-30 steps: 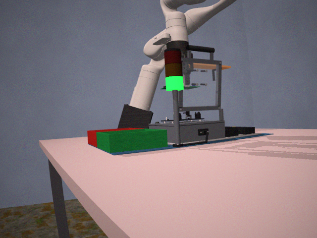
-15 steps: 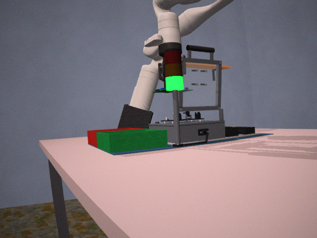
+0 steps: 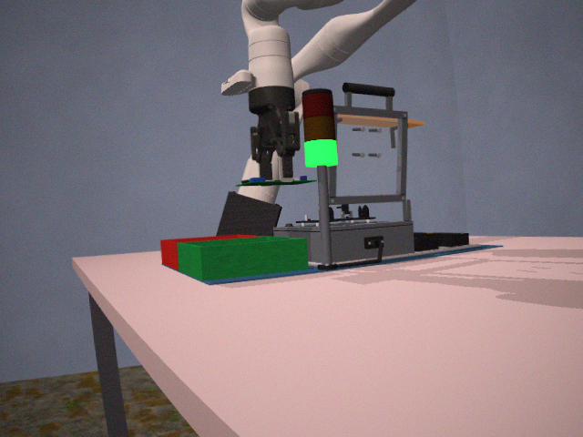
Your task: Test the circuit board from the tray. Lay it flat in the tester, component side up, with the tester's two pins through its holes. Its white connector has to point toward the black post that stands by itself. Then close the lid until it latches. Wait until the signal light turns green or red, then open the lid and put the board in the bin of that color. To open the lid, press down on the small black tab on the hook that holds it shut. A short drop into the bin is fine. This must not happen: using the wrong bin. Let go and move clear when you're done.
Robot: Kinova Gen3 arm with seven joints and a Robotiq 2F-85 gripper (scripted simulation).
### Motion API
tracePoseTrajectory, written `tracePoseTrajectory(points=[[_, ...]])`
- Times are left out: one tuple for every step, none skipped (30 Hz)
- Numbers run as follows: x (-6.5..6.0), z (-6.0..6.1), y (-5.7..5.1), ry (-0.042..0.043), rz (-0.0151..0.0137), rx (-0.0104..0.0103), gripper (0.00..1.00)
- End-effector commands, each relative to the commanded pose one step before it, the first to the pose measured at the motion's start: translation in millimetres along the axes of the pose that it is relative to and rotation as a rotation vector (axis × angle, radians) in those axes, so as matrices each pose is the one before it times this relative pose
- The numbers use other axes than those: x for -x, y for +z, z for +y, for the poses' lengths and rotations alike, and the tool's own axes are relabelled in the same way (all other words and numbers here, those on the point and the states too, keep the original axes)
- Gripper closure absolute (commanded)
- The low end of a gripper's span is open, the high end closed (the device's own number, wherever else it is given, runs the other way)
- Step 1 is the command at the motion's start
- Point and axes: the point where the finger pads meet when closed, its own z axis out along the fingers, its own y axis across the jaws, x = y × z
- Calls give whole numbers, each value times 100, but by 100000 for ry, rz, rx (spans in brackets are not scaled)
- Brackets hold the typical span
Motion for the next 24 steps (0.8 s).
tracePoseTrajectory(points=[[-2891,-279,732,1242,93,24,23],[-598,-77,241,54,-2,158,23],[-537,-113,174,10,-2,21,23],[-481,-136,122,-21,1,-75,23],[-431,-144,88,-37,4,-126,23],[-384,-143,64,-45,8,-149,23],[-353,-95,94,-11,5,-40,23],[-314,-71,96,1,2,-1,23],[-273,-61,84,1,1,-1,23],[-231,-53,71,1,3,-1,23],[-193,-43,60,1,0,-1,23],[-156,-36,48,1,2,-1,23],[-122,-28,37,1,1,-1,23],[0,0,0,0,0,0,23],[0,0,0,0,0,0,23],[-91,-21,28,0,0,-1,23],[-63,-14,20,0,0,0,23],[-40,-9,12,0,0,0,23],[-21,-5,7,0,0,0,23],[-8,-2,3,0,0,0,23],[-1,0,0,0,0,0,23],[0,0,0,0,0,0,23],[0,0,0,0,0,0,23],[3,10,2,21,-8,9,23]])
